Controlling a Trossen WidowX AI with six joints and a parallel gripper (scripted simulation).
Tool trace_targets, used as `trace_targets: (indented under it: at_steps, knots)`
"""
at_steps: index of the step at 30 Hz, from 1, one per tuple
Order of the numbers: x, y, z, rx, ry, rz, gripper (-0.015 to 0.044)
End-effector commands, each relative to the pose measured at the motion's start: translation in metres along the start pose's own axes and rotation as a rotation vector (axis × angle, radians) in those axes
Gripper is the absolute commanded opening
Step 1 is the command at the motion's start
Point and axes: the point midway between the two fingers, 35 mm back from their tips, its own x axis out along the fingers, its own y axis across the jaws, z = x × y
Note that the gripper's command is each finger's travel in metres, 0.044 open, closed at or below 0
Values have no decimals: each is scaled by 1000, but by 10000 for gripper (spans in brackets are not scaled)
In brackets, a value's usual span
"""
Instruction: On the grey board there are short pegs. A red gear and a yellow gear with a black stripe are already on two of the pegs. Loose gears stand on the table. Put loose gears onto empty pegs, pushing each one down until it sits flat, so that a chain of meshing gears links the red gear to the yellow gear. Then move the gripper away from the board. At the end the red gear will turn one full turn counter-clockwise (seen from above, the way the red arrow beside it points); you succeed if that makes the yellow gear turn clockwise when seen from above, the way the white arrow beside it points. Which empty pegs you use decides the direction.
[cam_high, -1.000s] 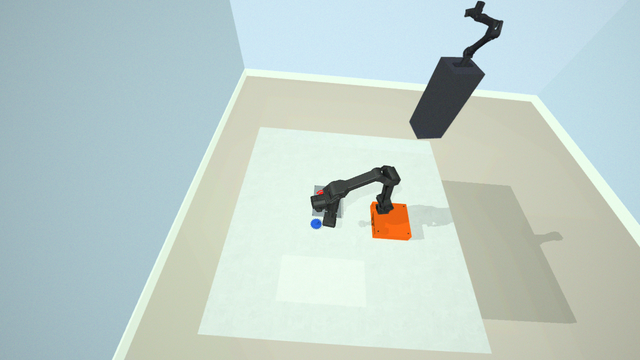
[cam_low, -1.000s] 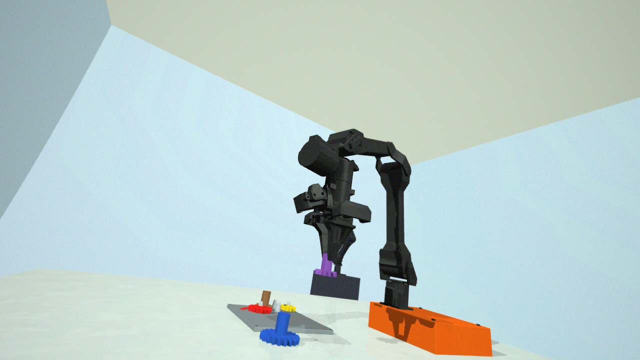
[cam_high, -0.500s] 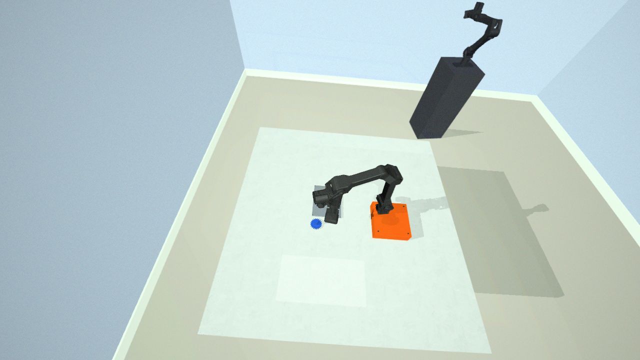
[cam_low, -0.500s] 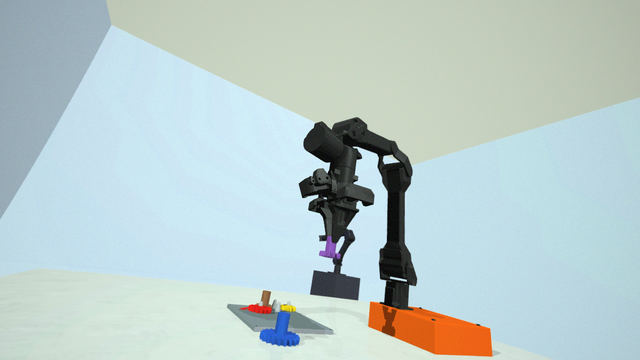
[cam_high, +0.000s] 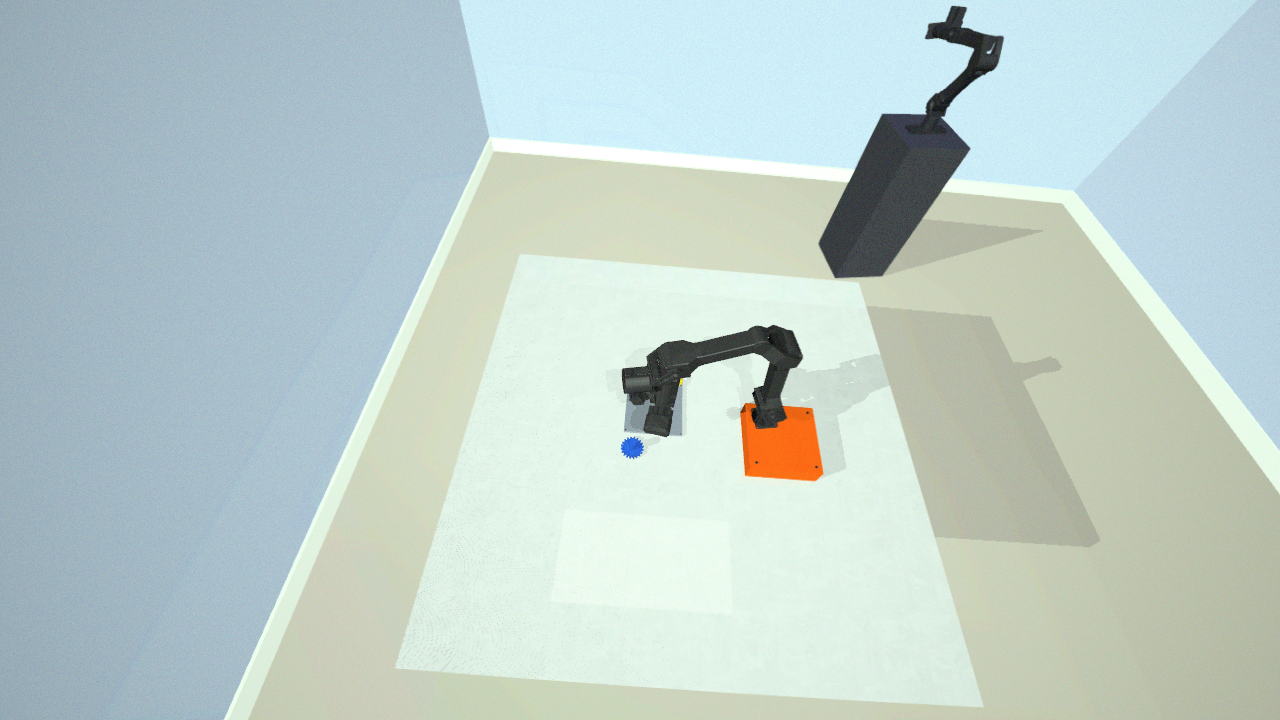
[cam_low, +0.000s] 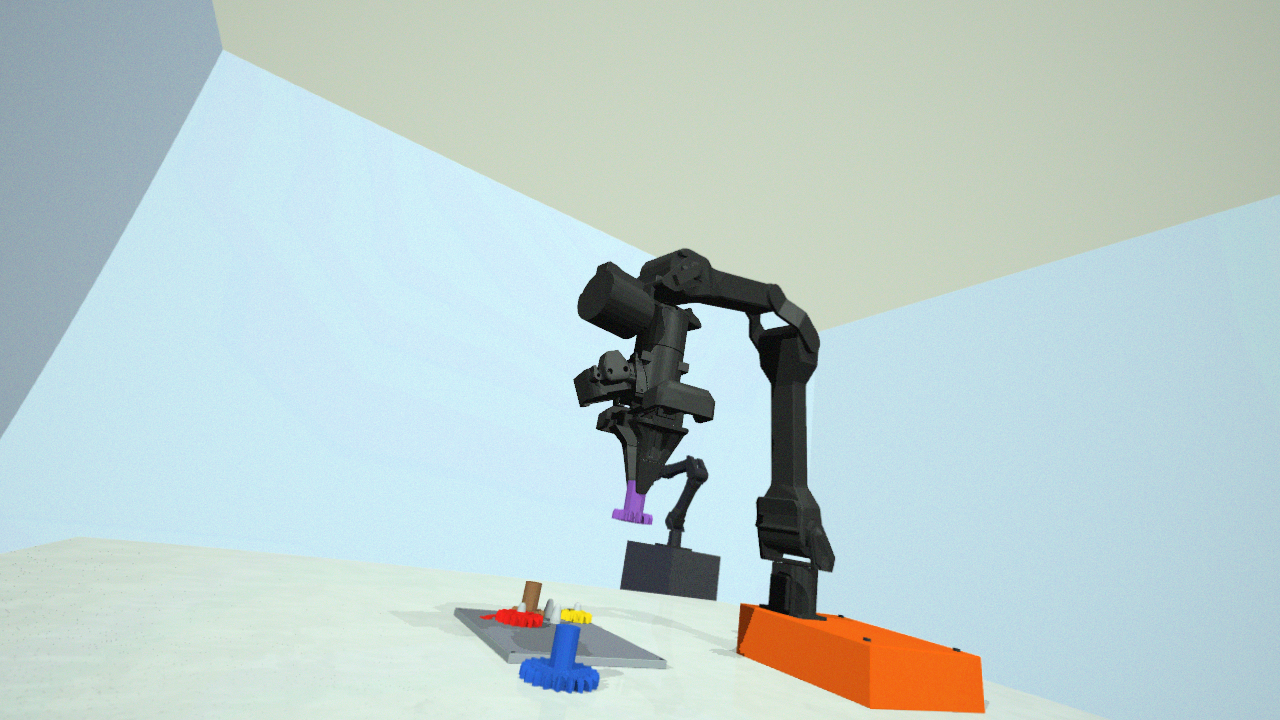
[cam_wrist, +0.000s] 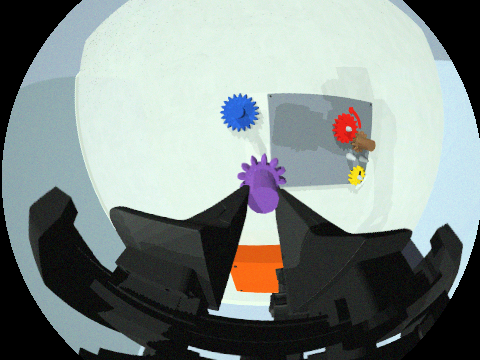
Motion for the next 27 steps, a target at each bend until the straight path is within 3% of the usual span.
trace_targets:
  at_steps: [1,27]
  knots:
    - [3,-7,3,2,1,1,0]
    - [25,-67,21,4,1,-6,0]
